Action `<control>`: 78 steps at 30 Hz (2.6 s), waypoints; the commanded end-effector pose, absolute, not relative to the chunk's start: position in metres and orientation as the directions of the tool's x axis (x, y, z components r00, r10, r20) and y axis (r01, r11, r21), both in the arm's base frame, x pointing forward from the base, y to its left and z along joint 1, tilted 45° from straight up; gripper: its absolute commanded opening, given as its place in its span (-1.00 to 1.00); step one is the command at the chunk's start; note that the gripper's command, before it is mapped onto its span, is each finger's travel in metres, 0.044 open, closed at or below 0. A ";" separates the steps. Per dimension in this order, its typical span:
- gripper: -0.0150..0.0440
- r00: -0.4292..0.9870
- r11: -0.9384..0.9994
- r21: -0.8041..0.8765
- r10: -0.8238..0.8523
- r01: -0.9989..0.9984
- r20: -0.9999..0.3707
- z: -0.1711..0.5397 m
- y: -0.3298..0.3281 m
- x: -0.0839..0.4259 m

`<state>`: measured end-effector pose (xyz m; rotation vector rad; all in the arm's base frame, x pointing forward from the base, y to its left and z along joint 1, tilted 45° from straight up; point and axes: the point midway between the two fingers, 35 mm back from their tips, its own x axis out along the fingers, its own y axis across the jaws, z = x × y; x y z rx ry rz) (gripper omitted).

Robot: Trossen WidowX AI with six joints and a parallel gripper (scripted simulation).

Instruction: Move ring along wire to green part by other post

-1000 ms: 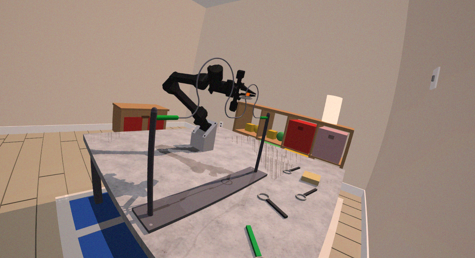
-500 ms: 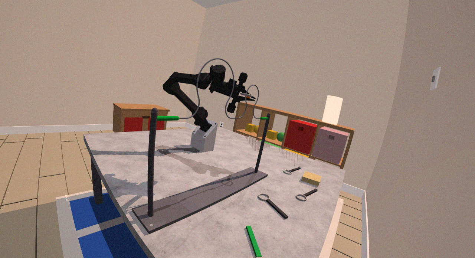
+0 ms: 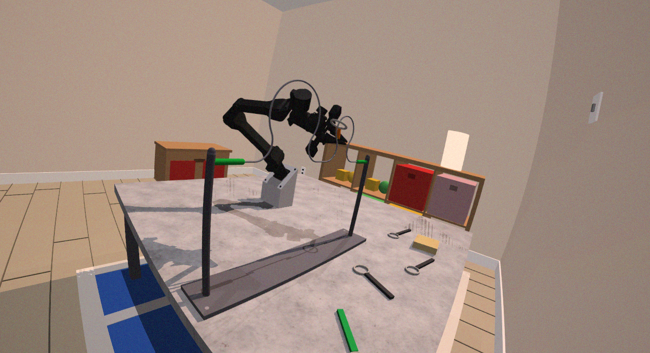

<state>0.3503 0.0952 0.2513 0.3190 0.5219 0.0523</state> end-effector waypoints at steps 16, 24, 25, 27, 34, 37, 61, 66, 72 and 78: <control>-1.00 0.884 0.994 -0.101 -0.075 0.032 -0.462 0.248 0.070 0.353; -1.00 0.890 0.961 -0.275 -0.157 0.037 -0.428 0.249 0.059 0.353; -1.00 0.891 0.954 -0.296 -0.167 0.038 -0.423 0.250 0.057 0.354; -1.00 0.892 0.940 -0.338 -0.186 0.040 -0.412 0.250 0.054 0.354; -1.00 0.896 0.876 -0.480 -0.249 0.047 -0.367 0.254 0.045 0.354; -1.00 0.898 0.842 -0.537 -0.273 0.051 -0.345 0.256 0.041 0.355; -1.00 0.906 0.453 -0.888 -0.406 0.087 -0.119 0.279 0.017 0.356; -1.00 0.906 0.351 -0.931 -0.418 0.096 -0.065 0.285 0.014 0.356; -1.00 0.906 0.228 -0.968 -0.423 0.106 0.000 0.293 0.011 0.357; -1.00 0.905 0.120 -0.986 -0.422 0.115 0.054 0.299 0.009 0.357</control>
